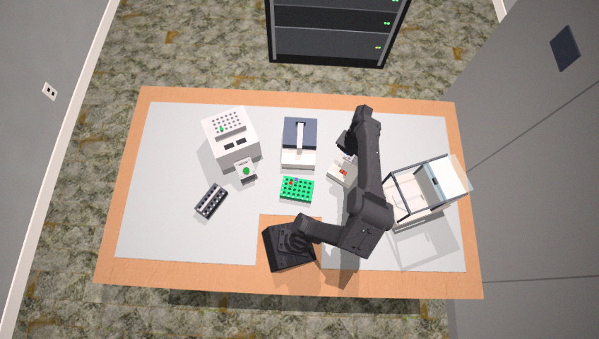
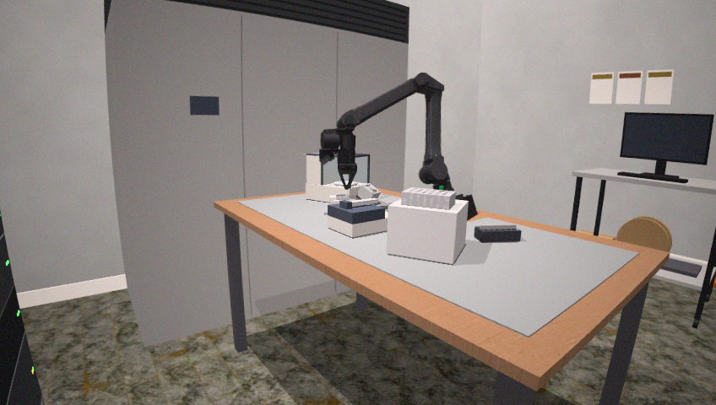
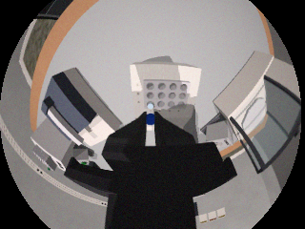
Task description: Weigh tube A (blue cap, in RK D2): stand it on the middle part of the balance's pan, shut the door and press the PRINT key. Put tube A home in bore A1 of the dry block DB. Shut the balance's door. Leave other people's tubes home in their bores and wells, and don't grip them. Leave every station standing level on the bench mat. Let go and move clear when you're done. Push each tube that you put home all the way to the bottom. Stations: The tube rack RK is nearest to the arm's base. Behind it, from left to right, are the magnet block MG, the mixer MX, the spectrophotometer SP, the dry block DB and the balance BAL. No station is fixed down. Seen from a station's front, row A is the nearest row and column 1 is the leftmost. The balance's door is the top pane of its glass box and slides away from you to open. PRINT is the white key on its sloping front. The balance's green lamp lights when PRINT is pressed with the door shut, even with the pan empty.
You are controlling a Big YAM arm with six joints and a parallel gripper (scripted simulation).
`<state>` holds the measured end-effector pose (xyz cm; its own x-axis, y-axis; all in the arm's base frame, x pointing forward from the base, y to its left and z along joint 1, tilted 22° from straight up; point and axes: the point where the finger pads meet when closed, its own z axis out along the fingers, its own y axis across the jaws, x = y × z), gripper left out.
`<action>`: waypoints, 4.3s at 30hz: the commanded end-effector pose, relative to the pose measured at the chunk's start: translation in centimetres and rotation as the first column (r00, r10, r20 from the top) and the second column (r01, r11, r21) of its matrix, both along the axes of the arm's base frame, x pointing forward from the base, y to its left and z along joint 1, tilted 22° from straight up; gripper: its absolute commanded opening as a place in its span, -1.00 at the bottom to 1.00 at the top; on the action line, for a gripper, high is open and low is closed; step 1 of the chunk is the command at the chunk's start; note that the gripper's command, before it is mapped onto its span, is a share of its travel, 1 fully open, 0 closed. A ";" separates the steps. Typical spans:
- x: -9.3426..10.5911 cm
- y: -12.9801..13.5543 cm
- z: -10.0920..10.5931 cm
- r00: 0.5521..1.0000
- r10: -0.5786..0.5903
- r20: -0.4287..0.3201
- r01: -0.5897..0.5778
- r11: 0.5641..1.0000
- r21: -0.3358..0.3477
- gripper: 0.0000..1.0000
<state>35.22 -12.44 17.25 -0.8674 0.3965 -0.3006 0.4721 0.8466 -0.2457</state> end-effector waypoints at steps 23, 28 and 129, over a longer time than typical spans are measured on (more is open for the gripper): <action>-0.4 -0.5 -0.7 1.000 -0.005 -0.031 0.005 1.000 0.005 -0.82; -0.3 -0.5 -0.7 1.000 -0.005 -0.029 0.005 1.000 0.005 -0.82; 1.3 -1.1 -1.2 1.000 0.000 0.019 0.000 1.000 -0.004 -0.28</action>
<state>35.64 -13.30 14.99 -0.8696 0.3975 -0.2931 0.4708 0.8463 -0.2492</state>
